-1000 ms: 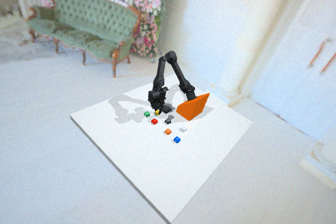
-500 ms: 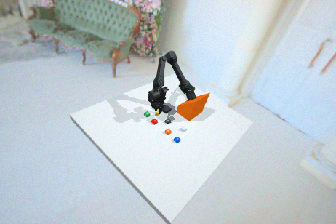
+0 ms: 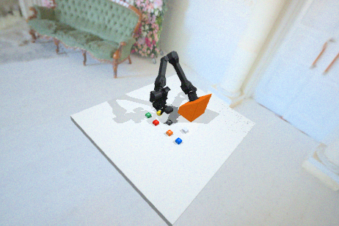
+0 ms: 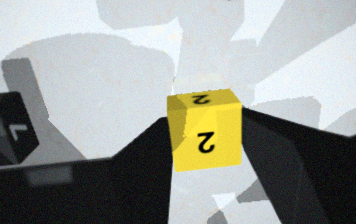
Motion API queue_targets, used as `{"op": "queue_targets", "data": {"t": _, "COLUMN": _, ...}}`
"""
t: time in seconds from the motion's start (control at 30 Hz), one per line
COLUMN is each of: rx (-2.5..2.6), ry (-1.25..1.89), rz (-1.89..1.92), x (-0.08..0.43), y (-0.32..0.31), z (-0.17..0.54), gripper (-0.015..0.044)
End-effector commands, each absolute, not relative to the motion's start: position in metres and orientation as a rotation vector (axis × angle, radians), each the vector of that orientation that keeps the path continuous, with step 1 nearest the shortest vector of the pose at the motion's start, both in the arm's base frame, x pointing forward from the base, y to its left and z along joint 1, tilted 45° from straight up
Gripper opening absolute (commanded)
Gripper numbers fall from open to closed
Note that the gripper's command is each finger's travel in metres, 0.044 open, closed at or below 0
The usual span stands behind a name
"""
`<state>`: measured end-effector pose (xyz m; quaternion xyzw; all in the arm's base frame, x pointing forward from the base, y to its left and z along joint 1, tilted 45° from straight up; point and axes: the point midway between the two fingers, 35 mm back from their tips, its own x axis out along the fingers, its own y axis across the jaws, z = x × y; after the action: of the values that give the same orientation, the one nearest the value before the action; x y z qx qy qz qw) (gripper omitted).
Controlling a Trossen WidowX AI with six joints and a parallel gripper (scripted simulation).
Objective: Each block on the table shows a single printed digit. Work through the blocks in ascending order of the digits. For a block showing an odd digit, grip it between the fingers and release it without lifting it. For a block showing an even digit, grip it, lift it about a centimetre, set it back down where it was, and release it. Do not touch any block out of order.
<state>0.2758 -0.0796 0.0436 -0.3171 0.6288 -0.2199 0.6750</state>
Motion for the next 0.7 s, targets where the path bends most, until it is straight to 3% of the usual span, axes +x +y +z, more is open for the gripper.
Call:
{"op": "queue_targets", "data": {"t": 0.0, "rx": -0.707, "ry": 1.41, "rz": -0.502, "x": 0.276, "y": -0.0774, "z": 0.047, "gripper": 0.012}}
{"op": "queue_targets", "data": {"t": 0.67, "rx": -0.704, "ry": 1.411, "rz": -0.508, "x": 0.2749, "y": -0.0758, "z": 0.0497, "gripper": 0.012}}
